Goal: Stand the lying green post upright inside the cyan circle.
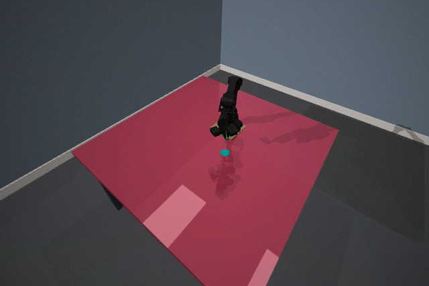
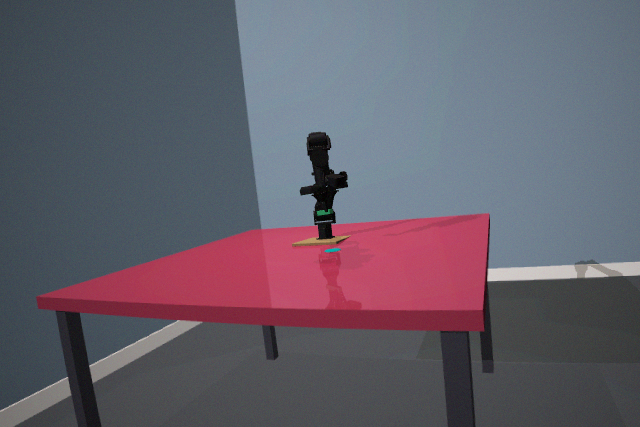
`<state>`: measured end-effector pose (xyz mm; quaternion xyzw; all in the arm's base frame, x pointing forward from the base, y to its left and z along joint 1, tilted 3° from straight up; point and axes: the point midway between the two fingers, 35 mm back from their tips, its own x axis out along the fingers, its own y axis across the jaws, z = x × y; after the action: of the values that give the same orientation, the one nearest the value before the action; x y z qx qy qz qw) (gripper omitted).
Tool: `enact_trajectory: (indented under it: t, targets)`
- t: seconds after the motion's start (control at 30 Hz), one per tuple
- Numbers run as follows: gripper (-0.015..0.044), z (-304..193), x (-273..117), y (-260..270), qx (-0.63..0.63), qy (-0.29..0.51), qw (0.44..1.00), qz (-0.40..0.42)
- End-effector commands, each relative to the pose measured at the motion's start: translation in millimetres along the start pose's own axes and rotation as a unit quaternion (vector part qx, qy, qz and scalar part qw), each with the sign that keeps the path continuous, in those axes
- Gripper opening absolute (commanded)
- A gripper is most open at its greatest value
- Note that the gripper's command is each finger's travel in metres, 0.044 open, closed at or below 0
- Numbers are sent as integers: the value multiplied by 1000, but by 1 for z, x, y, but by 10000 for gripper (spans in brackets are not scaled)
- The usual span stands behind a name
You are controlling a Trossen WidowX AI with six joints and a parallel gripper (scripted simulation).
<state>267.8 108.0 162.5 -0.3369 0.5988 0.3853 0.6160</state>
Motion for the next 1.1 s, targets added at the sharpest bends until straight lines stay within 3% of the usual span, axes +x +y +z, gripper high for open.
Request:
enact_trajectory:
  t: [0.0, 1.07]
  targets:
    - [23, 1, 2, -1, 7, -16, 1000, 3]
    - [23, 11, 17, -13, 51, -133, 990, 22]
